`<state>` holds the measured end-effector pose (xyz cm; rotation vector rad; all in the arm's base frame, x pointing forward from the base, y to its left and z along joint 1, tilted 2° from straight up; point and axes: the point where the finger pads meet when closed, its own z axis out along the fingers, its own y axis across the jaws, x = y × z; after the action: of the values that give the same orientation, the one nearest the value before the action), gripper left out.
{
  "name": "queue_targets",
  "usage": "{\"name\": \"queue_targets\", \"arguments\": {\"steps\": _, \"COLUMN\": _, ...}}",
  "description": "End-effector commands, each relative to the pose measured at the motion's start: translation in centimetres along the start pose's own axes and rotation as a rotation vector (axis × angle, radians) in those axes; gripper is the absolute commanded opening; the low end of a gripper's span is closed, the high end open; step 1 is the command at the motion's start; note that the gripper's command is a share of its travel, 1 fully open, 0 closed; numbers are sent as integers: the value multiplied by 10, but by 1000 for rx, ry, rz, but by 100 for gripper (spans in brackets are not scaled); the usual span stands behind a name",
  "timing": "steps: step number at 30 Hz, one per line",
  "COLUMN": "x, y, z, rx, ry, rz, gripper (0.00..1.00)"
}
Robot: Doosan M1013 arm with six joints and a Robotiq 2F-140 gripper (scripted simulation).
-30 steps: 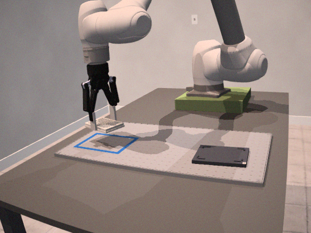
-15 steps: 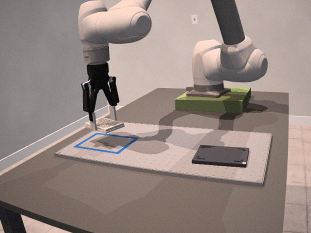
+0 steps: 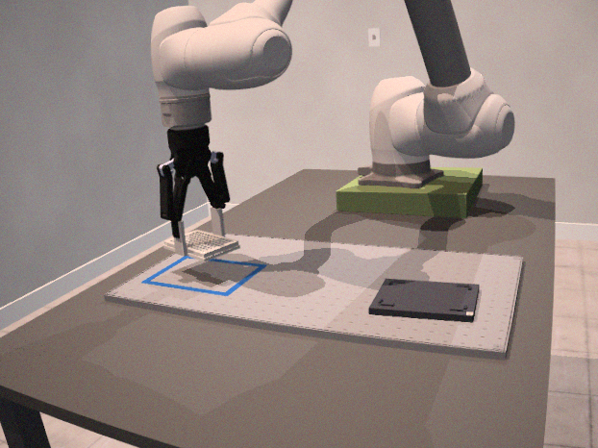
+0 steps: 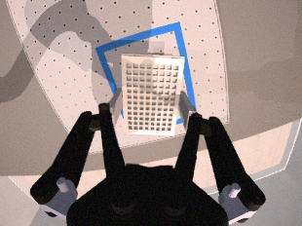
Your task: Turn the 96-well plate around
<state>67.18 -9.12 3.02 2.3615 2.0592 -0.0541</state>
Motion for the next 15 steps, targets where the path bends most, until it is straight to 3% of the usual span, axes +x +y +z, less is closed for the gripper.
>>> {"name": "queue_targets", "arguments": {"steps": 1, "x": 0, "y": 0, "z": 1, "rx": 0, "ry": 0, "rz": 0, "gripper": 0}}
{"name": "queue_targets", "arguments": {"steps": 15, "x": 0, "y": 0, "z": 10, "rx": 0, "ry": 0, "rz": 0, "gripper": 0}}
